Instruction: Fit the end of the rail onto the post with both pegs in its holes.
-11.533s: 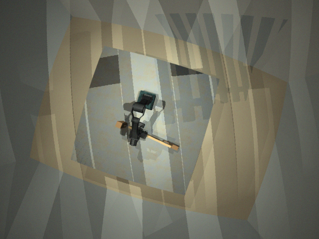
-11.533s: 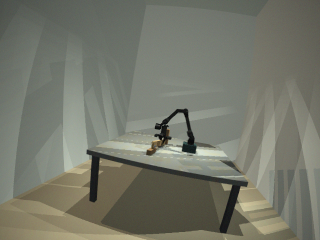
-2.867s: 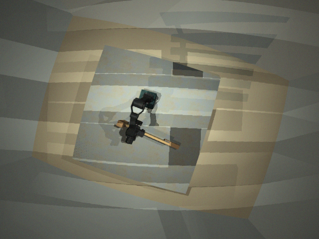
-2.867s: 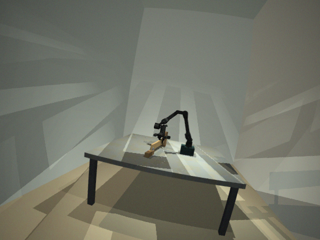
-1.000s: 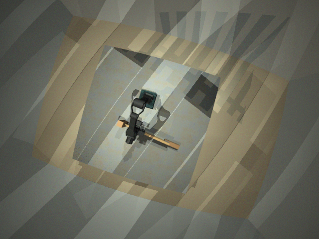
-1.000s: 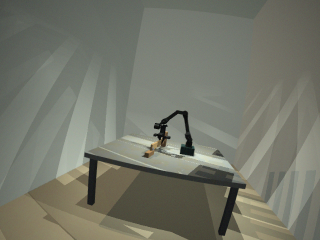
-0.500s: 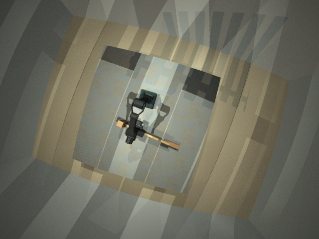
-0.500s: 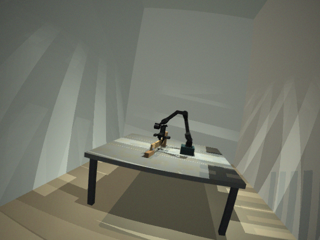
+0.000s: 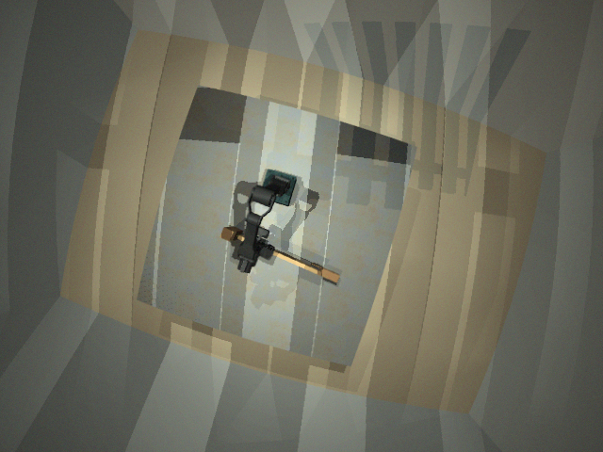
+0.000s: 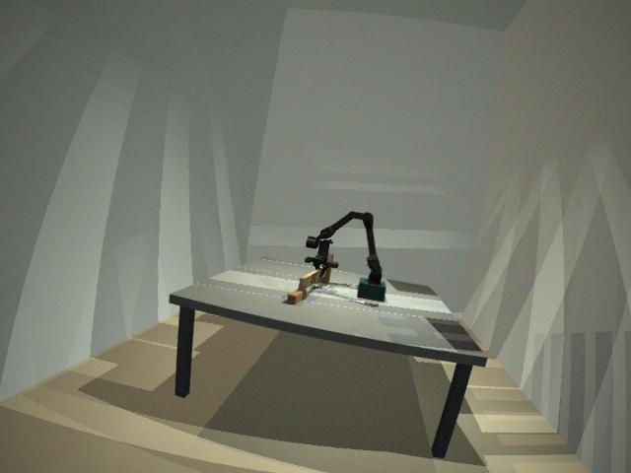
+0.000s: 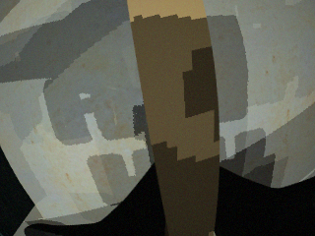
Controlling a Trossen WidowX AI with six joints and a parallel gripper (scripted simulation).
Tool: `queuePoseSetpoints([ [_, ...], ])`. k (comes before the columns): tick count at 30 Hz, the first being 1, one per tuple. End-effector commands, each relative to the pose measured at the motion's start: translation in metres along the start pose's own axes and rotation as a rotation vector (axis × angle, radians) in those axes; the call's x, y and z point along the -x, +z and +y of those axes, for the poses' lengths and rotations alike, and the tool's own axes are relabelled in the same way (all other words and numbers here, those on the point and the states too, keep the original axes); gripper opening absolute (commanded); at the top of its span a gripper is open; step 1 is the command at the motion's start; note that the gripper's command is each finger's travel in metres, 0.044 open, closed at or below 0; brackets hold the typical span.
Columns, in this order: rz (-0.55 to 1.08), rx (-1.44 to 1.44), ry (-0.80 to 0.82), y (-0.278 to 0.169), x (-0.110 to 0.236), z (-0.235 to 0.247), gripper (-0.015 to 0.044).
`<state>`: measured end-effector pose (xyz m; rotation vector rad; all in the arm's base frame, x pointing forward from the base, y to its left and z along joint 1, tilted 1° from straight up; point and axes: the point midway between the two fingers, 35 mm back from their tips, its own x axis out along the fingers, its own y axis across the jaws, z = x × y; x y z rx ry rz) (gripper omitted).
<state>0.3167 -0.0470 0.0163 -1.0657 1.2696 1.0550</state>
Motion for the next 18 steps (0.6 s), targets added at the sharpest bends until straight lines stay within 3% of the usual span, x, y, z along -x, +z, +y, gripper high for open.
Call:
queuePoseSetpoints([
  [1, 0.002, -0.003, -0.003, 0.0017, 0.0019, -0.0008, 0.0],
  [18, 0.002, -0.003, -0.003, 0.0021, -0.0004, -0.0003, 0.0],
])
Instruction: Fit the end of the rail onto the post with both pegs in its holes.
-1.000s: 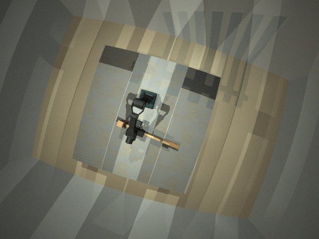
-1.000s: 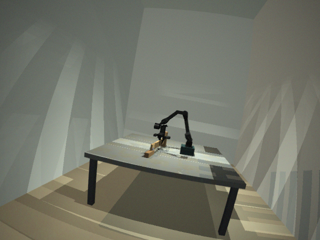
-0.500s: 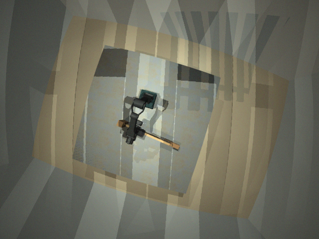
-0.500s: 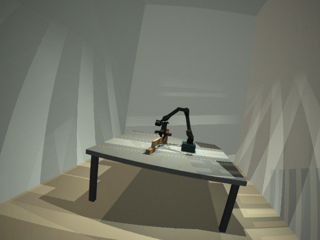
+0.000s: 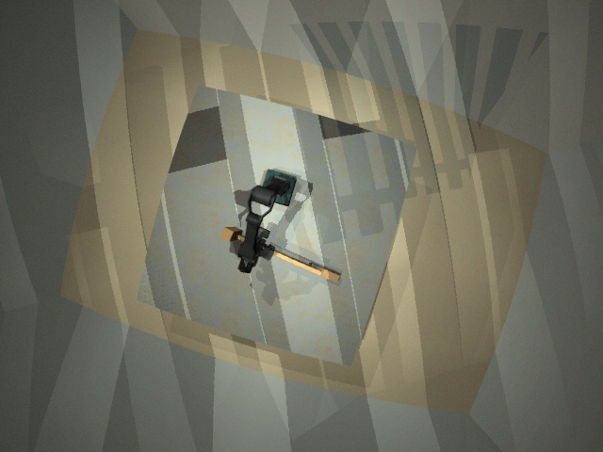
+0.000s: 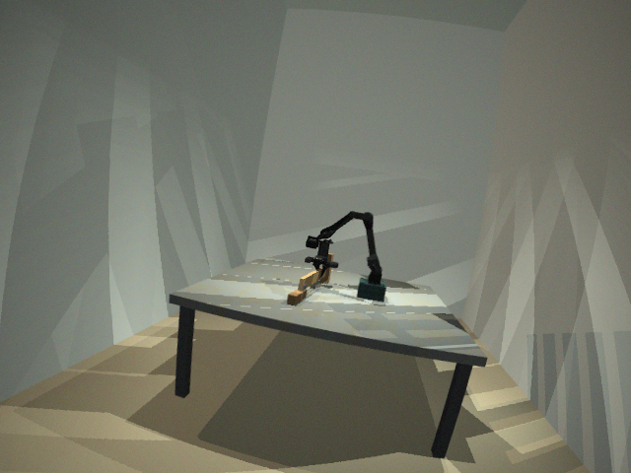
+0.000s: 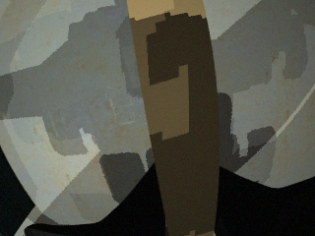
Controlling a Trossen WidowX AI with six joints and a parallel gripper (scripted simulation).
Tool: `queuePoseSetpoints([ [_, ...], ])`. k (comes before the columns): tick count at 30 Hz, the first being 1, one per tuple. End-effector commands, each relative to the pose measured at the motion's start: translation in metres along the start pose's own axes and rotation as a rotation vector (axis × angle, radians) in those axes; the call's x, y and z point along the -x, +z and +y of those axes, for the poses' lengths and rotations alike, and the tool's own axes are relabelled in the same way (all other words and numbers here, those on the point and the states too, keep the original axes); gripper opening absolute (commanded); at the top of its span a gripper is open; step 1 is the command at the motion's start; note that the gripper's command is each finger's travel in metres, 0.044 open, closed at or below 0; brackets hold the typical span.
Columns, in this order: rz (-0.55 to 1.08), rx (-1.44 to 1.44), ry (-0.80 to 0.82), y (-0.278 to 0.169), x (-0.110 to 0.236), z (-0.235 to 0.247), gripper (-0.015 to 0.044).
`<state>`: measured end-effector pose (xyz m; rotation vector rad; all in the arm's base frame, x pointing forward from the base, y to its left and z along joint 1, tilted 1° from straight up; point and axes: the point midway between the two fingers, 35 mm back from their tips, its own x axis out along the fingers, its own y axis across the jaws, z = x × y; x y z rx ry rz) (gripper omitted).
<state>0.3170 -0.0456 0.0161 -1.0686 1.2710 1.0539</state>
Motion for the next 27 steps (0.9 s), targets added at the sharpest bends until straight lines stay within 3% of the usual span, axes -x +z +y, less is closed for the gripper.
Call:
queuePoseSetpoints([
  [1, -0.001, -0.004, -0.002, 0.0007, -0.0004, -0.0003, 0.0],
  [27, 0.0, -0.004, -0.002, -0.0064, 0.0013, -0.0002, 0.0],
])
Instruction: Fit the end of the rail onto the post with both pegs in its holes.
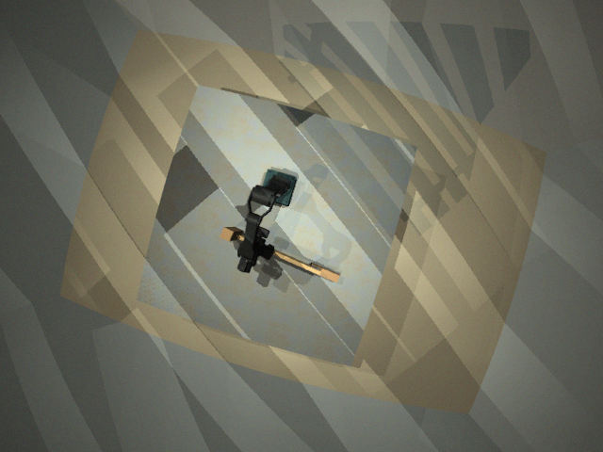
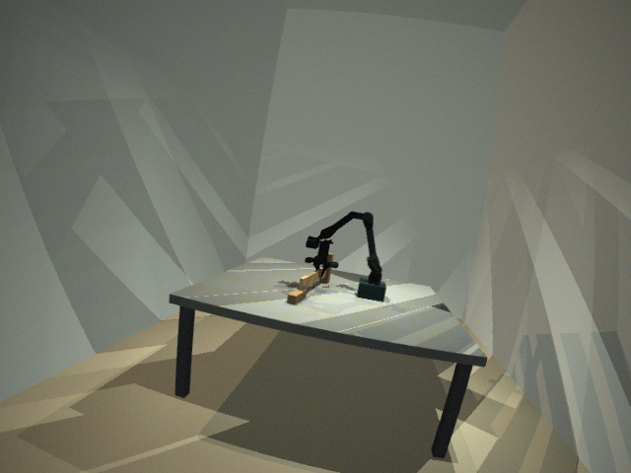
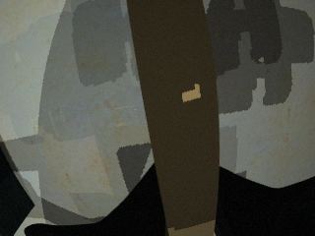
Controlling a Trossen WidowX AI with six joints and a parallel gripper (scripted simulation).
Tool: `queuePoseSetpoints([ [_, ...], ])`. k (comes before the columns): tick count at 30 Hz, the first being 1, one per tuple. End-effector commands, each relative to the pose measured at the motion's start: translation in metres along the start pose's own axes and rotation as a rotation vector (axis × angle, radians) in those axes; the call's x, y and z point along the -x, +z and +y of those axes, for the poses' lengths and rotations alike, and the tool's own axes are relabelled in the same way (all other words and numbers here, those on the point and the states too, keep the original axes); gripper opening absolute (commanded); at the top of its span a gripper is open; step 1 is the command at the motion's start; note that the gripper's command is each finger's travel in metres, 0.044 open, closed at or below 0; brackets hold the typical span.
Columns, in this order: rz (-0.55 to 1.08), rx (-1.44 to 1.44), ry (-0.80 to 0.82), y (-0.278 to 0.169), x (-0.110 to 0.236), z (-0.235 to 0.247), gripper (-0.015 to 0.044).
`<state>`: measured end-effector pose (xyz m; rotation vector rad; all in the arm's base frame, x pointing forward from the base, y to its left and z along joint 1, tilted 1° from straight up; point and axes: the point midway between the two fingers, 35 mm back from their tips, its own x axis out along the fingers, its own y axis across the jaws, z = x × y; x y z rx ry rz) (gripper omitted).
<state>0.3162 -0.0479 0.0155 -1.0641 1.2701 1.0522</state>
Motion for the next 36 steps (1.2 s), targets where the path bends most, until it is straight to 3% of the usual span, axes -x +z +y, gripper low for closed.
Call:
queuePoseSetpoints([
  [1, 0.003, 0.0, -0.002, -0.0041, 0.0021, -0.0005, 0.0],
  [36, 0.002, 0.0, -0.002, 0.0032, 0.0025, -0.0011, 0.0],
])
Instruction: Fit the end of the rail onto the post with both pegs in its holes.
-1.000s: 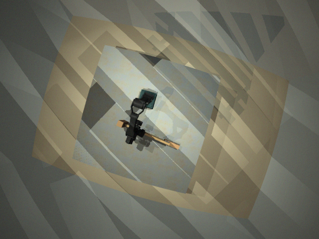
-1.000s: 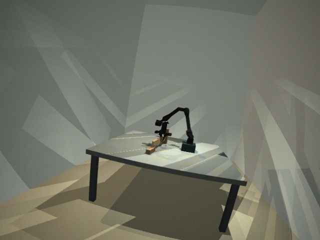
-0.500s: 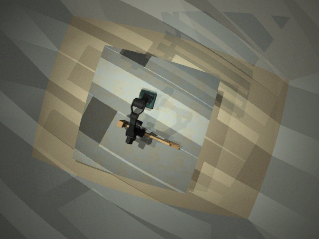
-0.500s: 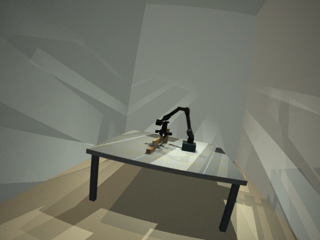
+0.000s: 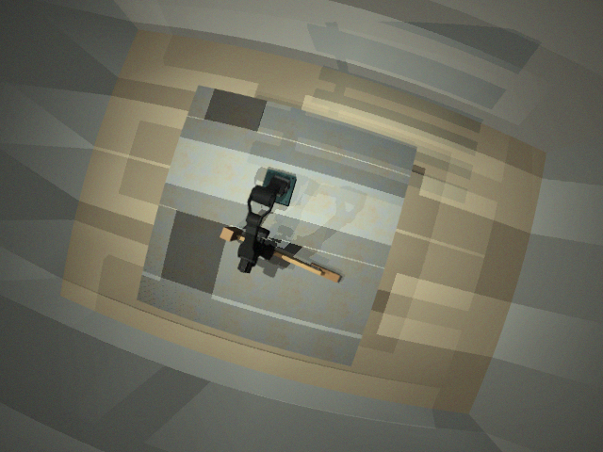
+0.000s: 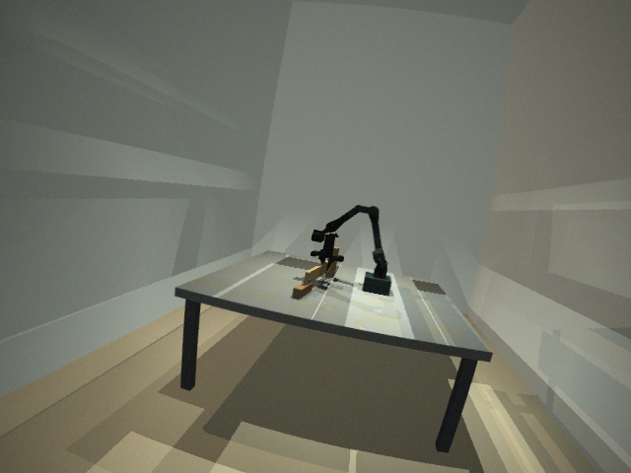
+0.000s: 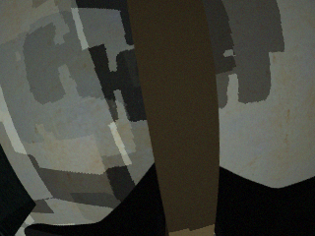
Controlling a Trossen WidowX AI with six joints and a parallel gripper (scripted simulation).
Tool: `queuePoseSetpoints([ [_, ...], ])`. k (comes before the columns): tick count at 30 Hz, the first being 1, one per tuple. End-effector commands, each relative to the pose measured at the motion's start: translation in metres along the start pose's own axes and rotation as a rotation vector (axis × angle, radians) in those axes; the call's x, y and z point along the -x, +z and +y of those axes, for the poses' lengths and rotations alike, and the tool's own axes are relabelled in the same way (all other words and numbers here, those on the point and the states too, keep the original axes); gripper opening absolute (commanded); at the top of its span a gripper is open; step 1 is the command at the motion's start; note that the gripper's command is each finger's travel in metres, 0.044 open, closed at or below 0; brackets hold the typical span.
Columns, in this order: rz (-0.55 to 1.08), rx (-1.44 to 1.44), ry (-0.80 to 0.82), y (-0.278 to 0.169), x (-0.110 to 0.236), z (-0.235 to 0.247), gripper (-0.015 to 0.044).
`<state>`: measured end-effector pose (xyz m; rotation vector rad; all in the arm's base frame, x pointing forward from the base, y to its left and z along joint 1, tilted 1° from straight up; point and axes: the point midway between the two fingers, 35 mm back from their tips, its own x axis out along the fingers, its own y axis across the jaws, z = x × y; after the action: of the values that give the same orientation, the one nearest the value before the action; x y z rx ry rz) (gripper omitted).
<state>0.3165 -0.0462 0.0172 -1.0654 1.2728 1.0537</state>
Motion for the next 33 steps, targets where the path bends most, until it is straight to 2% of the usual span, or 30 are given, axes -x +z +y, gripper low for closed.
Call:
queuePoseSetpoints([
  [1, 0.0, -0.001, -0.004, 0.0014, 0.0007, -0.0011, 0.0],
  [33, 0.0, -0.001, -0.004, -0.0047, -0.0011, -0.0006, 0.0],
])
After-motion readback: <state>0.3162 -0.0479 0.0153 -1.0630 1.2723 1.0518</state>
